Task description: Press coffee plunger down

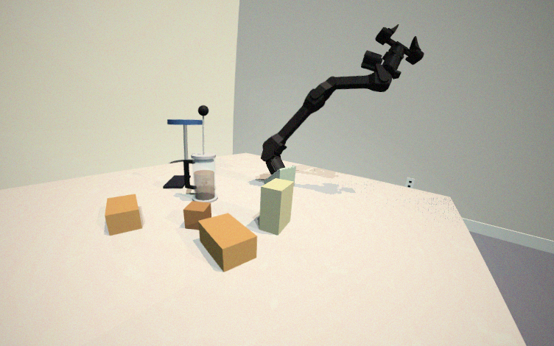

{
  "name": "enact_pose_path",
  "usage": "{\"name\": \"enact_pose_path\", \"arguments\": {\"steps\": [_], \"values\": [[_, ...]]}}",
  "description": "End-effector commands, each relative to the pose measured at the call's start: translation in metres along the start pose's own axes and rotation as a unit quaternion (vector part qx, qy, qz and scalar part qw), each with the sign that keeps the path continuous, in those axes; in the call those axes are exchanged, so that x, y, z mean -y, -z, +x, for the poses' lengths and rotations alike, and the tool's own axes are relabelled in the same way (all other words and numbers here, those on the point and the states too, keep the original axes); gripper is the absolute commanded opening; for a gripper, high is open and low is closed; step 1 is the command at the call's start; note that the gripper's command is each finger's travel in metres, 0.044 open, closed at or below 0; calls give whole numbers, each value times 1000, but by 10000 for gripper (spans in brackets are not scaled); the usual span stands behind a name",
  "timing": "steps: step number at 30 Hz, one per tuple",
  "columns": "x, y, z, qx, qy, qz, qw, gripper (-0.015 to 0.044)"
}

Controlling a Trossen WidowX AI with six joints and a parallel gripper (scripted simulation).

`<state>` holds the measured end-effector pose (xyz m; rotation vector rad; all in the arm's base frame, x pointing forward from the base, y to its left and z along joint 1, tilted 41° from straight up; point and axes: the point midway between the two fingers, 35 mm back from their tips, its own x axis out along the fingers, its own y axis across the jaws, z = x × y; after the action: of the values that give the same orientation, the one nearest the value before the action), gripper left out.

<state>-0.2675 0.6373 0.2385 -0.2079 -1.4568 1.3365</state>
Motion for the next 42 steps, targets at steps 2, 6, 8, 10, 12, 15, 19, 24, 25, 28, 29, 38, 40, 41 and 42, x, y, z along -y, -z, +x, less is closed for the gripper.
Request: {"name": "enact_pose_path", "arguments": {"steps": [2, 6, 8, 10, 12, 15, 19, 24, 25, 28, 29, 38, 40, 41, 42], "values": [[5, 6, 0, -11, 3, -2, 1000, 440], [42, 41, -2, -73, 27, -14, 997, 440], [68, 65, -7, -118, 44, -22, 992, 440], [90, 82, -12, -143, 54, -30, 988, 440], [112, 100, -21, -181, 69, -36, 980, 440], [151, 130, -40, -246, 96, -46, 963, 440], [200, 160, -72, -325, 132, -52, 935, 440], [264, 189, -127, -425, 186, -71, 883, 440], [276, 193, -139, -443, 196, -75, 871, 440], [310, 201, -179, -498, 229, -87, 832, 440], [322, 202, -193, -516, 240, -90, 817, 440], [403, 186, -330, -654, 339, -121, 666, 440], [415, 176, -361, -677, 360, -126, 630, 440], [423, 171, -376, -688, 370, -132, 610, 440], [430, 166, -391, -699, 380, -135, 591, 440]]}}
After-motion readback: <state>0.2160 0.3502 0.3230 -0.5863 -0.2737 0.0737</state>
